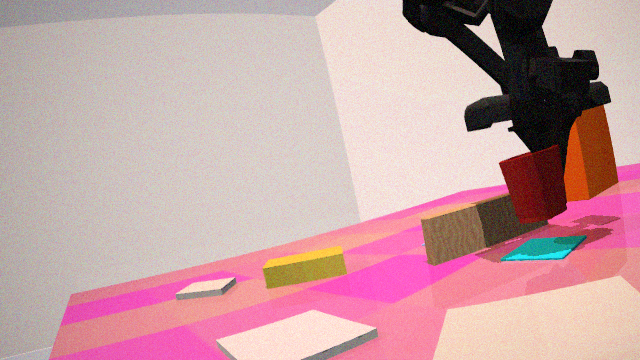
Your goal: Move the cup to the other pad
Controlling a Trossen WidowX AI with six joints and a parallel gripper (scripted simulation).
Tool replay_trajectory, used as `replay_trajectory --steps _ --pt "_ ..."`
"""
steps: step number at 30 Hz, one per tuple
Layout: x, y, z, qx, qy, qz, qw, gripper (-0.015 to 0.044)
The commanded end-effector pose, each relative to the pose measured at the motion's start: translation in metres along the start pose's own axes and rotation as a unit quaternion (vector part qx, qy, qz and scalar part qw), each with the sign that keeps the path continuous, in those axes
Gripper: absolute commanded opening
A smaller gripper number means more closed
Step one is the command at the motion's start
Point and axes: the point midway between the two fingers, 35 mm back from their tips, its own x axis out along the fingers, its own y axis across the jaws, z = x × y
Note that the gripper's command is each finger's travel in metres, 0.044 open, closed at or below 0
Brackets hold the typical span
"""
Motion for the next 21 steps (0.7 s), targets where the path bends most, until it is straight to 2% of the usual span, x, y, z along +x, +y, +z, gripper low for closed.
replay_trajectory --steps 1,14,21 --pt "0.008 0.001 -0.001 -0.002 0.003 0.0 1.0 0.0" --pt "0.032 0.002 -0.002 -0.002 0.004 0.0 1.0 0.0" --pt "0.03 0.001 -0.001 0.0 0.002 0.0 1.0 0.0"
